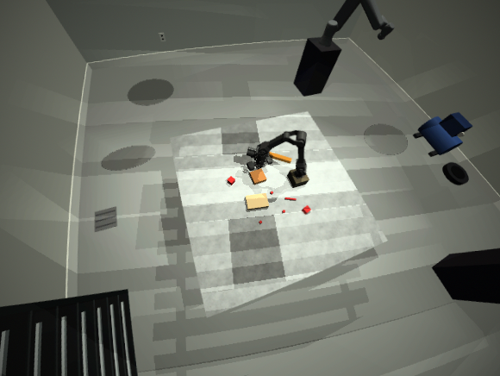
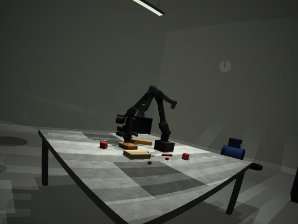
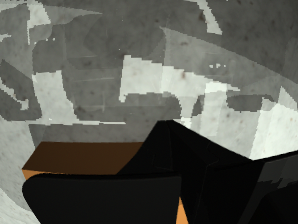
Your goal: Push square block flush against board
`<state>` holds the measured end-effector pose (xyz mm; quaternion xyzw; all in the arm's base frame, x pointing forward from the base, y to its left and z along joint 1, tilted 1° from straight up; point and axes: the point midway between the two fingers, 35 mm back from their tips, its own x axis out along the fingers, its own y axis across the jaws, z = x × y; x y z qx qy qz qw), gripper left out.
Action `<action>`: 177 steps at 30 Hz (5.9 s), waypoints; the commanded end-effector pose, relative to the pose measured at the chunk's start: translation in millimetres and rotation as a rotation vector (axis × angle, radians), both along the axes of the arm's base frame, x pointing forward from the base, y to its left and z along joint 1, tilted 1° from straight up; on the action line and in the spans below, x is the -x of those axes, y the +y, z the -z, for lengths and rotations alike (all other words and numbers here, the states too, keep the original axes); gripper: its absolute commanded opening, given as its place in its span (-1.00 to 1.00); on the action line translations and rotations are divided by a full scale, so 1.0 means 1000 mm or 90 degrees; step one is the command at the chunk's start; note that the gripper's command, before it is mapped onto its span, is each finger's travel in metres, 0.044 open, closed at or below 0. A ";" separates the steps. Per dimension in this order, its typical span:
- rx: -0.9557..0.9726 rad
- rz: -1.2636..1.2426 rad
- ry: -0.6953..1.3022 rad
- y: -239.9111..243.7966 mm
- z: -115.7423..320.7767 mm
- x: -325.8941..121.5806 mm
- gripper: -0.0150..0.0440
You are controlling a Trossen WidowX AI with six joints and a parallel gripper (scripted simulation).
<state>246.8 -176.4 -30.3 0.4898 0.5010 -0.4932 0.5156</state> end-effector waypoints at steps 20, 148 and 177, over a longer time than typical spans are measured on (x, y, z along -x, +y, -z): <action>-0.008 0.000 0.004 0.030 0.003 0.000 -0.49; -0.012 0.061 0.003 0.085 0.004 -0.009 -0.49; -0.009 0.061 0.003 0.041 0.003 -0.008 -0.49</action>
